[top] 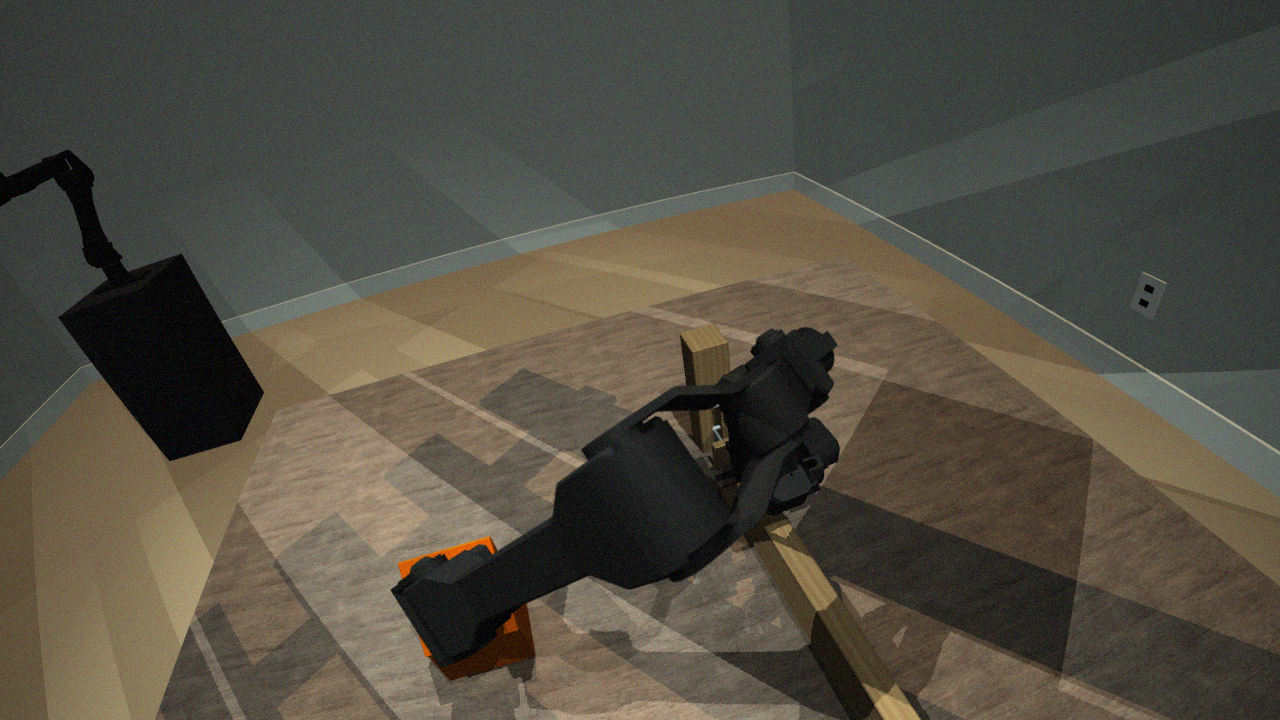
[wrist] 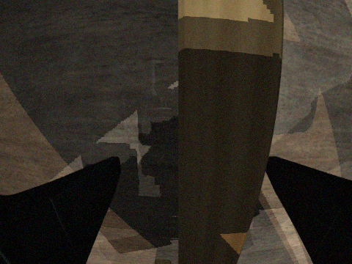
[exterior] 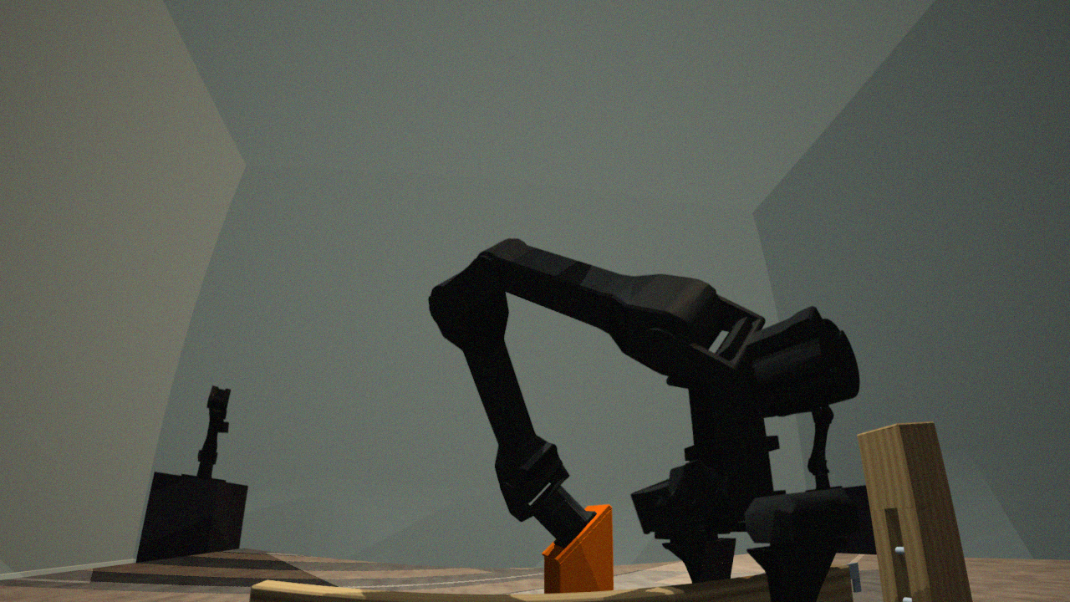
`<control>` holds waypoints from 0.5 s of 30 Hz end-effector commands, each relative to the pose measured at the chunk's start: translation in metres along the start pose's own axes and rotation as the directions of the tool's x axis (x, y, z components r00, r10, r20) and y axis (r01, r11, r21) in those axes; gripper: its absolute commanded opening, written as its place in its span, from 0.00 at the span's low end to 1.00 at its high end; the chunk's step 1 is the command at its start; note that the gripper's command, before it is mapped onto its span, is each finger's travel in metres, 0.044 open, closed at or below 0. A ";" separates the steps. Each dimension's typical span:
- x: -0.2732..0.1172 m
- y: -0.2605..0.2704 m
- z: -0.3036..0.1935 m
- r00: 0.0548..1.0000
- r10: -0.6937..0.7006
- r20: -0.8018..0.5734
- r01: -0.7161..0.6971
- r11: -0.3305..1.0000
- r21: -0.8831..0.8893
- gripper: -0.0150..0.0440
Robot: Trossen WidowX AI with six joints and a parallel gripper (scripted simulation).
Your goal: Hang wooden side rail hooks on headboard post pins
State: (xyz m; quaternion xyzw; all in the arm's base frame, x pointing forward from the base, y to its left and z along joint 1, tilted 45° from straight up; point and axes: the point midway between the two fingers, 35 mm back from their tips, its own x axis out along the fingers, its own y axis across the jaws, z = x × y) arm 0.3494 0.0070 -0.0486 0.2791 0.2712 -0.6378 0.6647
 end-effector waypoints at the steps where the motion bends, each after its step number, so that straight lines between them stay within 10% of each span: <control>1: 0.009 -0.004 0.000 1.000 -0.011 0.008 0.011 1.000 -0.010 1.00; 6: 0.009 -0.004 0.000 1.000 -0.011 0.008 0.011 1.000 -0.010 1.00; 15: 0.009 -0.004 0.000 1.000 -0.011 0.008 0.011 1.000 -0.010 0.60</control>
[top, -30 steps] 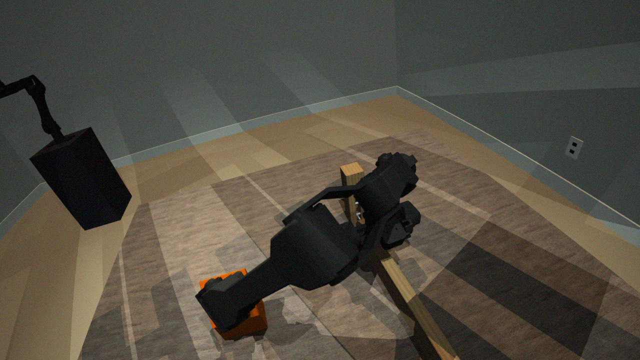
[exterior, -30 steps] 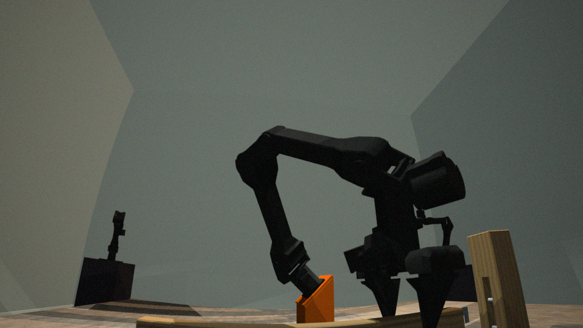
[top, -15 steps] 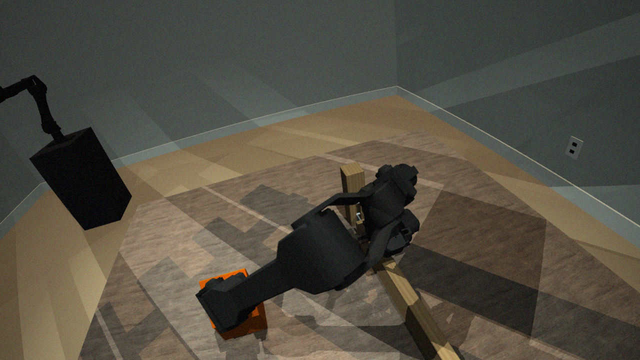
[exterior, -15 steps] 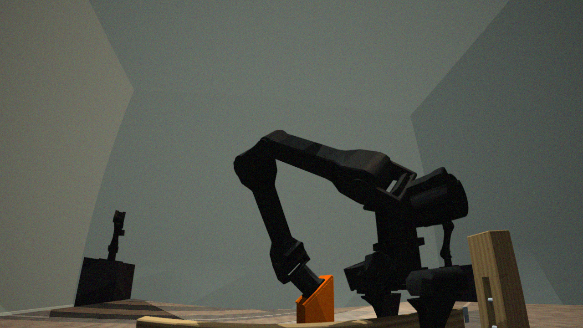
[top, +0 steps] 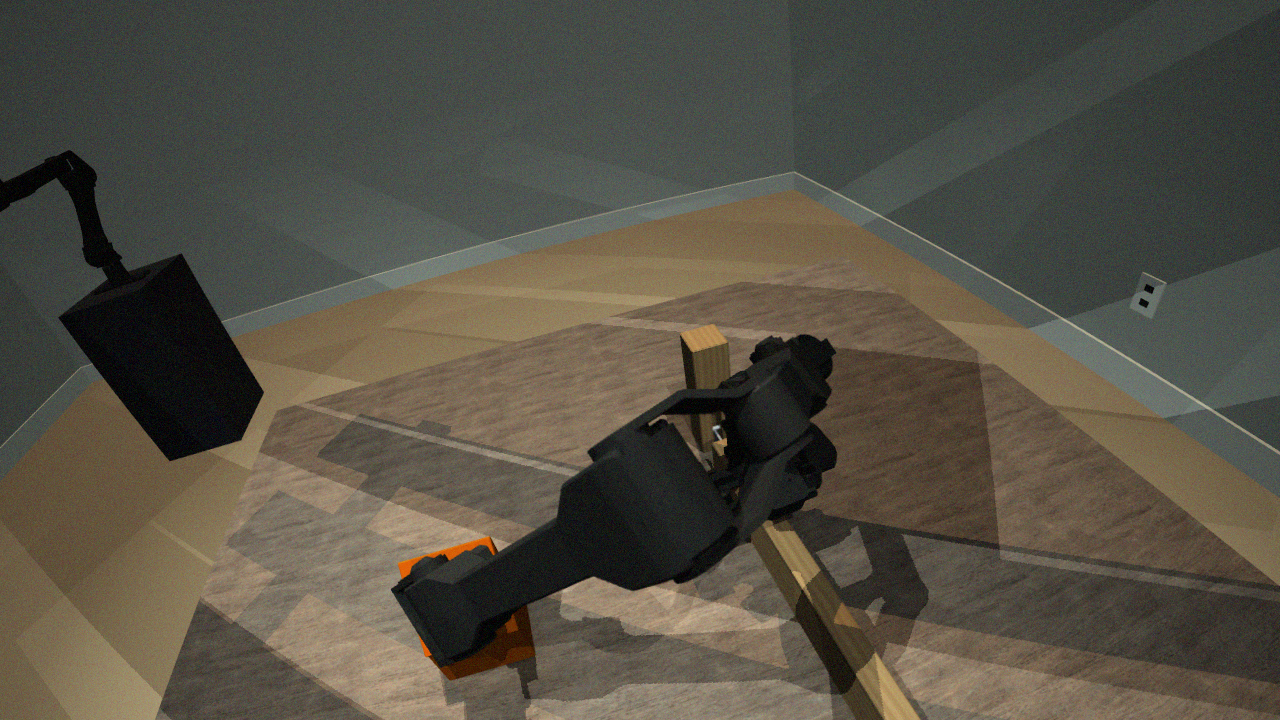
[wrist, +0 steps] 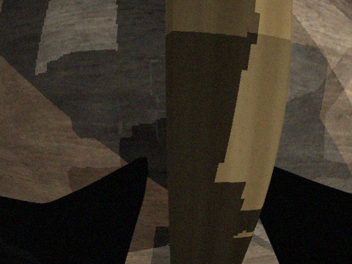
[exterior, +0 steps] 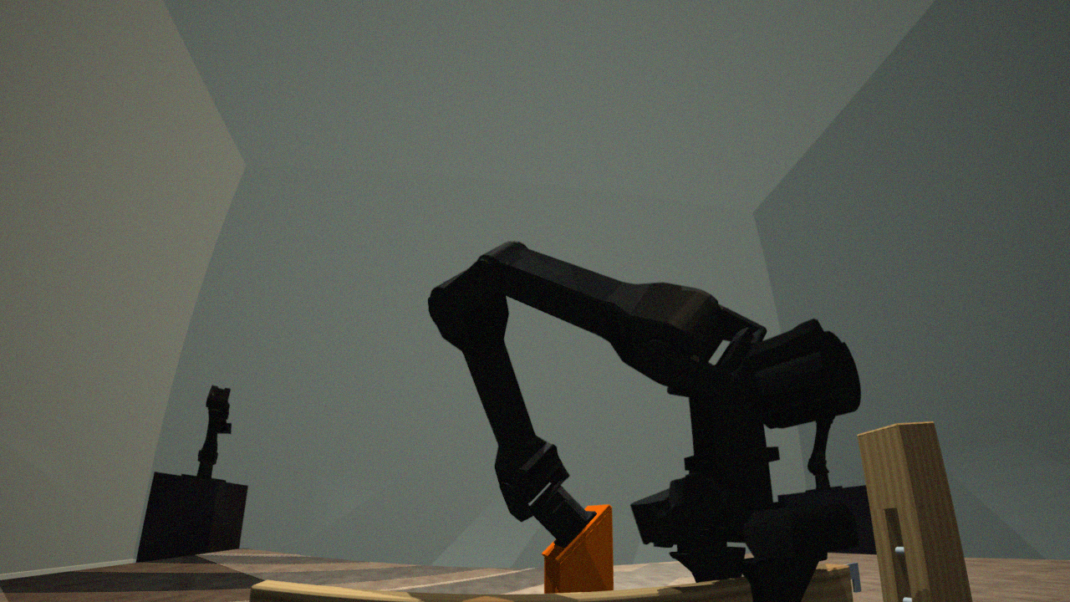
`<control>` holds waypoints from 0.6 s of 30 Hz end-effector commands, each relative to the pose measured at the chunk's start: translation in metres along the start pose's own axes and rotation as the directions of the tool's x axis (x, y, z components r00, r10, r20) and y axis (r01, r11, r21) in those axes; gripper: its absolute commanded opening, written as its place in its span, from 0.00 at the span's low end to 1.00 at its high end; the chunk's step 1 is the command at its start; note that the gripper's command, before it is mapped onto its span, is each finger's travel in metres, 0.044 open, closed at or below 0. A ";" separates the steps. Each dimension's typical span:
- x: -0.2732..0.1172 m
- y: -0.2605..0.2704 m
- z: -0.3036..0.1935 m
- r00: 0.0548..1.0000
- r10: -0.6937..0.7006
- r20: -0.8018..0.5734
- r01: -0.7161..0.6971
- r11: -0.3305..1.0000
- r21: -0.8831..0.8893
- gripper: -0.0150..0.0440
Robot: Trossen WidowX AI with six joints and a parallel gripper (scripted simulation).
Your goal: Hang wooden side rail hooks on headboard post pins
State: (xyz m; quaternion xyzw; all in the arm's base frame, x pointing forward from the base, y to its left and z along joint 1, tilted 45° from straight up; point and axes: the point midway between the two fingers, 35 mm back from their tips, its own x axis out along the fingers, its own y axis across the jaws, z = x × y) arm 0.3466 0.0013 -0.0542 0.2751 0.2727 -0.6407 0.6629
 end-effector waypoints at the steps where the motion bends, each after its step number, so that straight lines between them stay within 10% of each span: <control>1: 0.002 -0.001 0.000 1.000 -0.002 0.004 0.002 1.000 -0.005 0.56; 18: 0.002 -0.001 0.000 1.000 -0.002 0.004 0.002 1.000 -0.005 0.25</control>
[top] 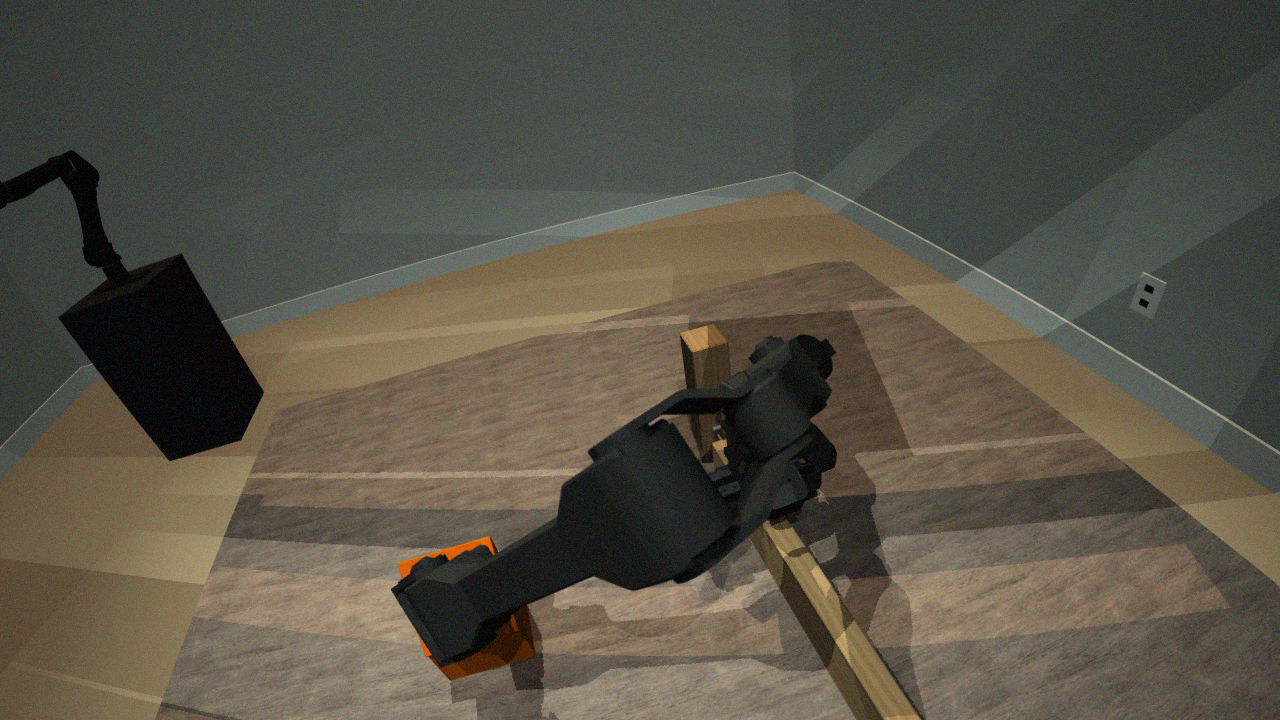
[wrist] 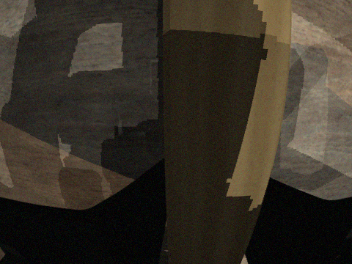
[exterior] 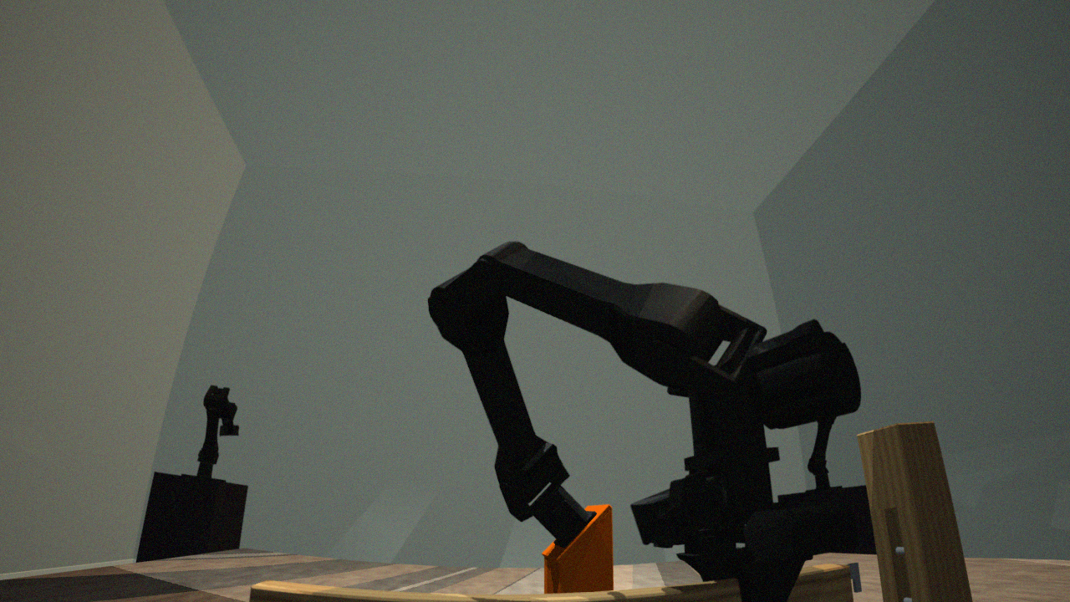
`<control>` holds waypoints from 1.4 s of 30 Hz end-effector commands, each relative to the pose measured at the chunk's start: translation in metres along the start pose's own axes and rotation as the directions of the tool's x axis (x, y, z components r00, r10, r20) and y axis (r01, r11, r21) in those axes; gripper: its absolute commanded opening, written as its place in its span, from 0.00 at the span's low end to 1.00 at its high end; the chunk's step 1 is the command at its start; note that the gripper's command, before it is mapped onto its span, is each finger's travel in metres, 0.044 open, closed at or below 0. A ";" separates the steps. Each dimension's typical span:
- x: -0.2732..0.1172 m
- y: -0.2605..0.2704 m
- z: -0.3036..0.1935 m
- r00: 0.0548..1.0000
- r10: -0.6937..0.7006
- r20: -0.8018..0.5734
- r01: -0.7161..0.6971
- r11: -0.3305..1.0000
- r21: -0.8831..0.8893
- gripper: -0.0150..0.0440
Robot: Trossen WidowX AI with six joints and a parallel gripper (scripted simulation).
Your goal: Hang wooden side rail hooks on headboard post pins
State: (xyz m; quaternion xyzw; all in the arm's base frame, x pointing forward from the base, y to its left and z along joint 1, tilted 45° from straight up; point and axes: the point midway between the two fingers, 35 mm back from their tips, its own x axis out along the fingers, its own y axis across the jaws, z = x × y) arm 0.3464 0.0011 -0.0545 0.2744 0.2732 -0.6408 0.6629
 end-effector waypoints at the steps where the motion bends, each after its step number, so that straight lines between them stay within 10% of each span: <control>1: 0.001 0.000 0.000 1.000 -0.001 0.004 0.001 1.000 -0.004 0.25; 42: -0.001 0.018 0.001 1.000 0.000 0.004 0.000 1.000 -0.003 0.25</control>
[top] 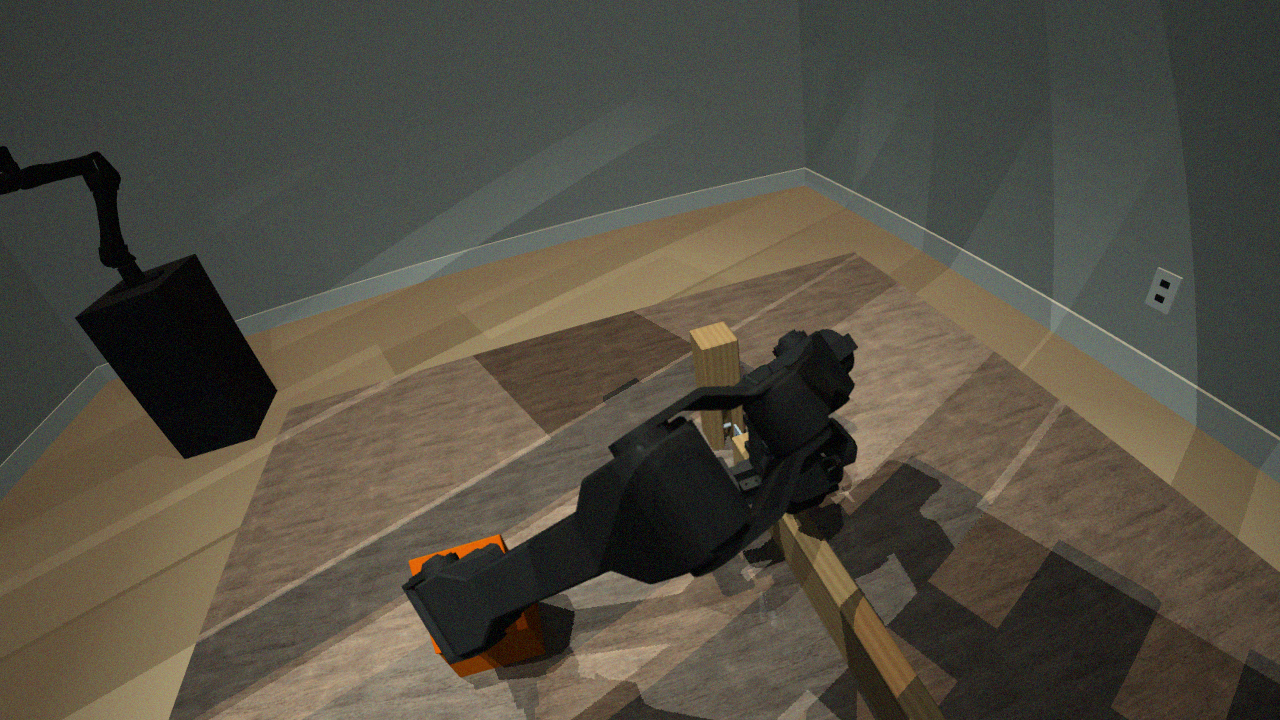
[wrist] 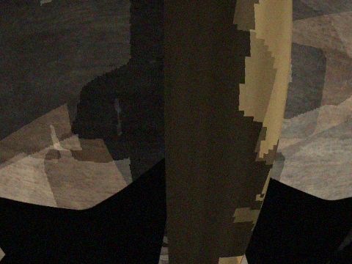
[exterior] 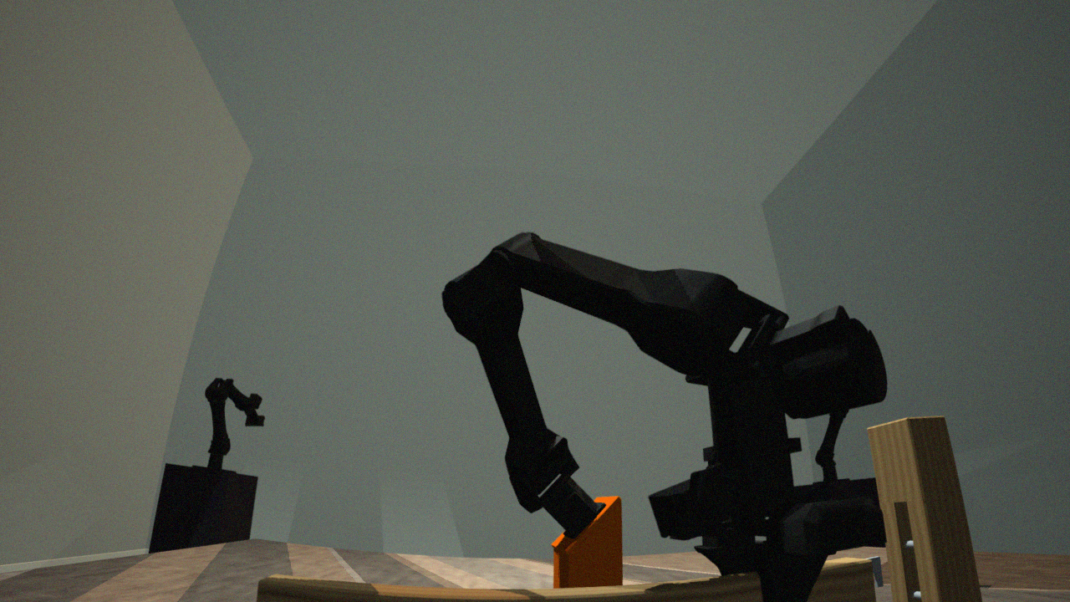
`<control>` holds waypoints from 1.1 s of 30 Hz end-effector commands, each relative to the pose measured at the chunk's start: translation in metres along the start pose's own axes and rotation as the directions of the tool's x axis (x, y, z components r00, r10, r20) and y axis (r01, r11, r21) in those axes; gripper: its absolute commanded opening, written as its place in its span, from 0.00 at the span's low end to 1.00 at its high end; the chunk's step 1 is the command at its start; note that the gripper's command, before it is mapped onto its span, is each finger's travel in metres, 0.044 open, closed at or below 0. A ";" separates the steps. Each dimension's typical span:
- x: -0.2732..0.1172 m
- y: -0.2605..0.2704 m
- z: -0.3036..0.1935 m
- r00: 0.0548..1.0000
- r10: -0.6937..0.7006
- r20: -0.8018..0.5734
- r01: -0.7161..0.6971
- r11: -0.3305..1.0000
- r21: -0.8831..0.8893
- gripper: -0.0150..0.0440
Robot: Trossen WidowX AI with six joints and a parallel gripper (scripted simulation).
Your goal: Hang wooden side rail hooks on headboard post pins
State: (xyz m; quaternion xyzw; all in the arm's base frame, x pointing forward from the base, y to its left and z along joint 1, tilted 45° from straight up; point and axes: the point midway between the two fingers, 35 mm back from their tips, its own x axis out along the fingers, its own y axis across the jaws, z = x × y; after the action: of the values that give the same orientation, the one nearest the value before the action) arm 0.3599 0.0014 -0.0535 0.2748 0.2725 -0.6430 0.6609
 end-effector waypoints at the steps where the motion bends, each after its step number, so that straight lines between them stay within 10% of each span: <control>1: 0.000 0.000 0.000 1.000 0.000 0.000 0.000 1.000 0.000 0.25; 33: -0.004 0.000 0.000 1.000 0.004 0.003 -0.004 1.000 -0.007 0.25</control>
State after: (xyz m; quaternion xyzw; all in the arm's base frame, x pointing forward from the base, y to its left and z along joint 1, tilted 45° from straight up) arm 0.3593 0.0014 -0.0533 0.2728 0.2733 -0.6434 0.6610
